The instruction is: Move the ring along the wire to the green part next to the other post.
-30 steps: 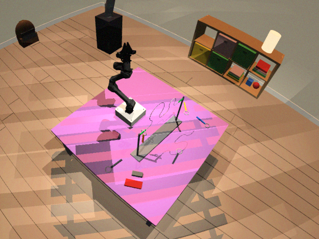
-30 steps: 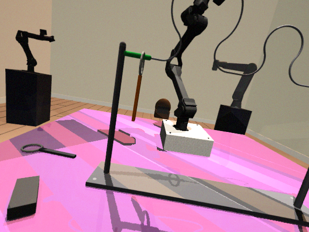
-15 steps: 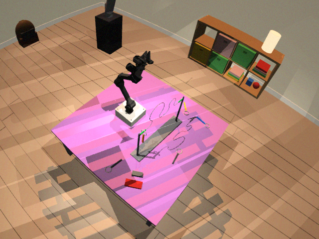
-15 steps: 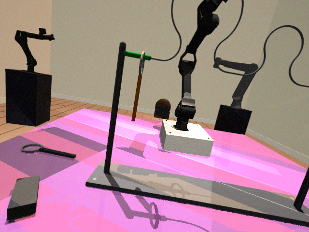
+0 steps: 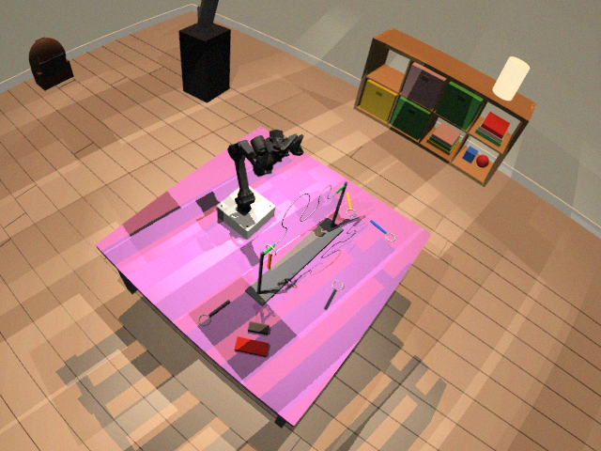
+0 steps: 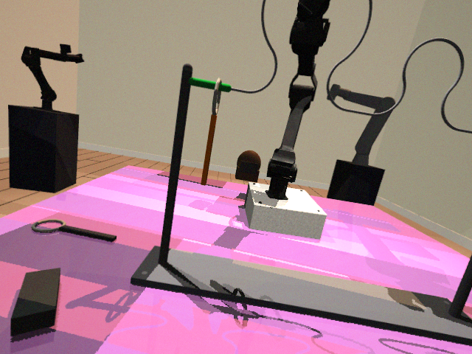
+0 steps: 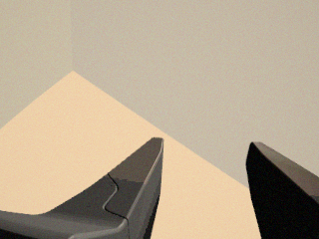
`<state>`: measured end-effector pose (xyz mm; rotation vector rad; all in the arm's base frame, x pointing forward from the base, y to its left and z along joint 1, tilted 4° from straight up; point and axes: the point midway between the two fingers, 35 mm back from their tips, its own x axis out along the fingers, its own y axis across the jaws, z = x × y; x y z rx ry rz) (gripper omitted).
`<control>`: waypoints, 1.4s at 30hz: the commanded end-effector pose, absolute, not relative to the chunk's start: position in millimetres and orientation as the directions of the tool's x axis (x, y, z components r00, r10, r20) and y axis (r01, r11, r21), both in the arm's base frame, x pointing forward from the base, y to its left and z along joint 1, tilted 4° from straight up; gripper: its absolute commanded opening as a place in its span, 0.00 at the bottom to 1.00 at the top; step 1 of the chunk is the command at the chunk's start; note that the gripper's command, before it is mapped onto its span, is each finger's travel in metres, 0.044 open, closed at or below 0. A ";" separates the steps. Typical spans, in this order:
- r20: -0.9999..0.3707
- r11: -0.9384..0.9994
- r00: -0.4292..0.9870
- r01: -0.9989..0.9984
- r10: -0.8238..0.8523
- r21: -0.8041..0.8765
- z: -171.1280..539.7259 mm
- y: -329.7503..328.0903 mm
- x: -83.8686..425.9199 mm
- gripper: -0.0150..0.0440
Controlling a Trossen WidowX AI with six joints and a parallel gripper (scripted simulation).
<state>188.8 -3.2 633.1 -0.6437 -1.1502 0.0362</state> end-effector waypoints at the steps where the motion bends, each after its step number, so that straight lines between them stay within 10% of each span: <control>1: 0.805 0.807 0.516 0.318 0.294 -0.498 614.1 -33.6 217.1 0.53; 27: 0.422 0.811 0.895 0.350 -0.142 -0.468 388.0 -265.8 275.4 0.53; 42: 0.125 0.959 0.977 0.196 -0.173 -0.205 202.5 -282.3 241.5 0.53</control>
